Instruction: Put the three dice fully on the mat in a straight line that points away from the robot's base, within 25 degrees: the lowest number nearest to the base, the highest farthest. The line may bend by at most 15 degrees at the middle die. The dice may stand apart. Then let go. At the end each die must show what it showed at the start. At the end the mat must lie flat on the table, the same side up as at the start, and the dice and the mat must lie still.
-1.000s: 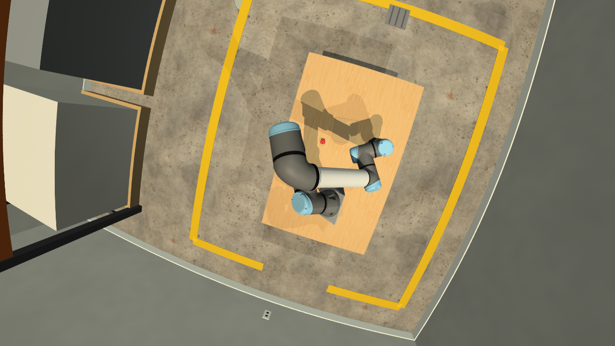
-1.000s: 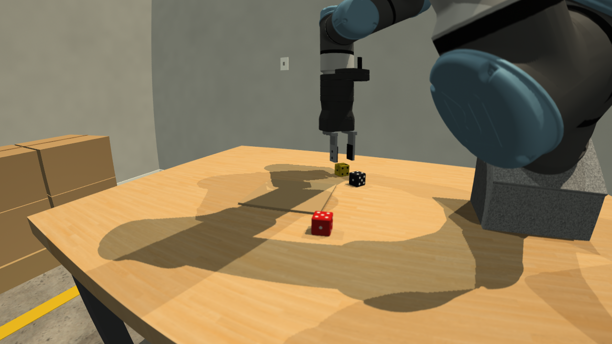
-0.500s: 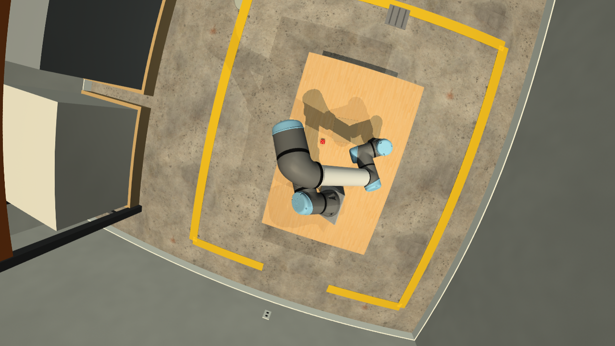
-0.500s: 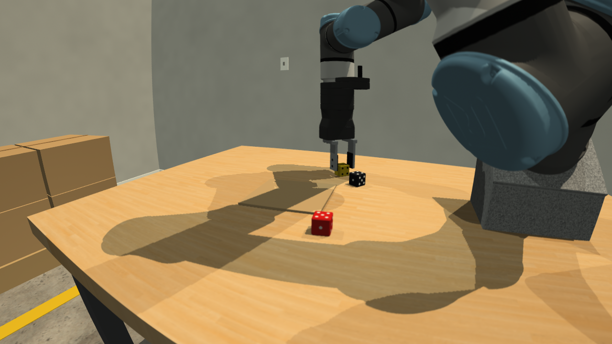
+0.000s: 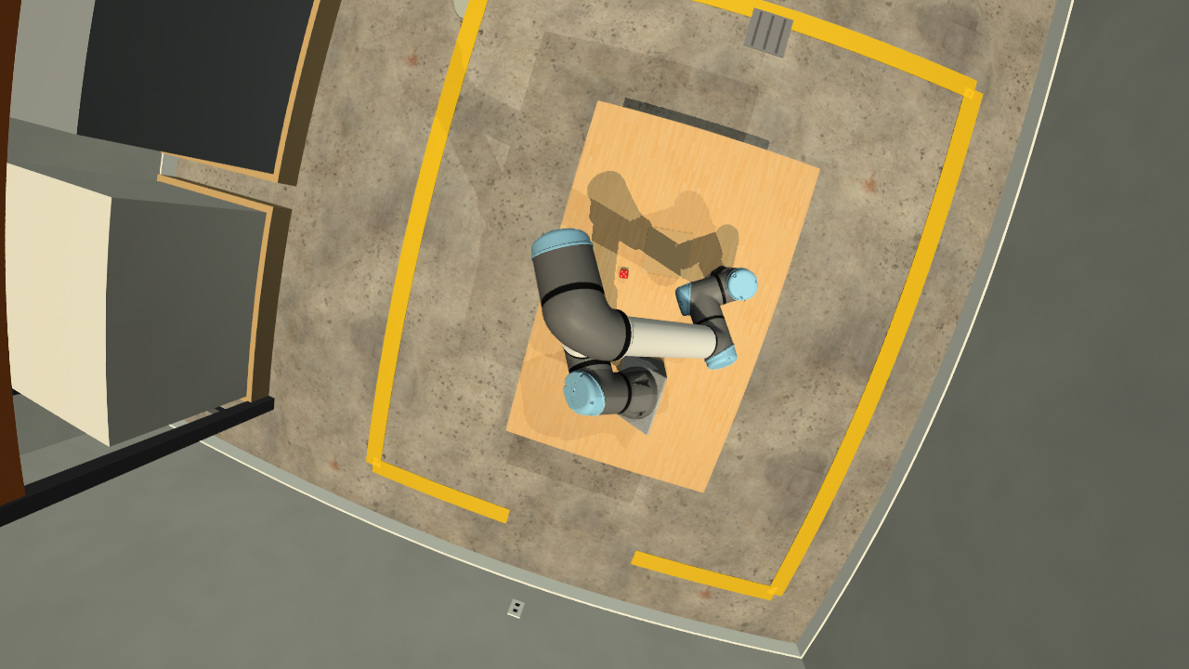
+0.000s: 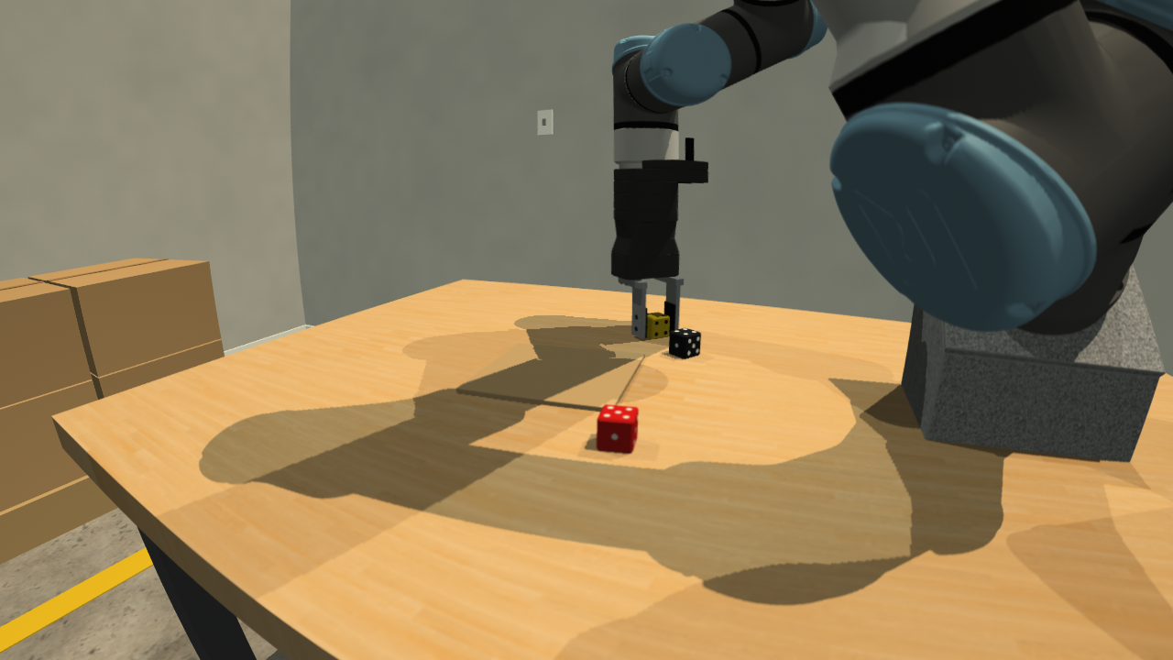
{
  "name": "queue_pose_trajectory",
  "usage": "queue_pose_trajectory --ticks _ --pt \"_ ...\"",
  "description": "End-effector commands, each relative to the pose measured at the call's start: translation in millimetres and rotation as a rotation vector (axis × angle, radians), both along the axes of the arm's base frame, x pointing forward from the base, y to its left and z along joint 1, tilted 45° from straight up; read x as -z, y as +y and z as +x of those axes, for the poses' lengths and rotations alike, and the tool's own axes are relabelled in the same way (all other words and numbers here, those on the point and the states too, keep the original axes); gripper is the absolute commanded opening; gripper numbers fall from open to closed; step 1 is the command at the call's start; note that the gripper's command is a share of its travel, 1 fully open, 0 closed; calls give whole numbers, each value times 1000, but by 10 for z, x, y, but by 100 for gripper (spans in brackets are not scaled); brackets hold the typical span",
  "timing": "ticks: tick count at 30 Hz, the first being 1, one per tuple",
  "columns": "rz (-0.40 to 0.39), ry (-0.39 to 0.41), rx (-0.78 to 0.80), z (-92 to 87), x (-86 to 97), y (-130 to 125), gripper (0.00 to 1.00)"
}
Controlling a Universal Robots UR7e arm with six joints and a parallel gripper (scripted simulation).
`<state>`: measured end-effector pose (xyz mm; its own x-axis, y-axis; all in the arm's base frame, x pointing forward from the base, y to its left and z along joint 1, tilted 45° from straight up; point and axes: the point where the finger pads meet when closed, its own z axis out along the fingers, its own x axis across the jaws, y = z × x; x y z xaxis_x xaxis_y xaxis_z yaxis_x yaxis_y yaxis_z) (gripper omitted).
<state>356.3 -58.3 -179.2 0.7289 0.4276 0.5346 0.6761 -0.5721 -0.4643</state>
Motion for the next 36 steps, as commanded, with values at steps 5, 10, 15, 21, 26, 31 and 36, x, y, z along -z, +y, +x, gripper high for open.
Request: queue_pose_trajectory --ticks 5,10,15,21,26,31,36 --pt "0 0 0 -2 3 11 79" --pt "0 0 0 -2 3 12 79" --pt "0 0 0 -2 3 12 79" --pt "0 0 0 -2 3 12 79" --pt "0 0 0 -2 3 12 79" --pt "0 0 0 -2 3 12 49" --pt "0 0 0 -2 3 12 49"
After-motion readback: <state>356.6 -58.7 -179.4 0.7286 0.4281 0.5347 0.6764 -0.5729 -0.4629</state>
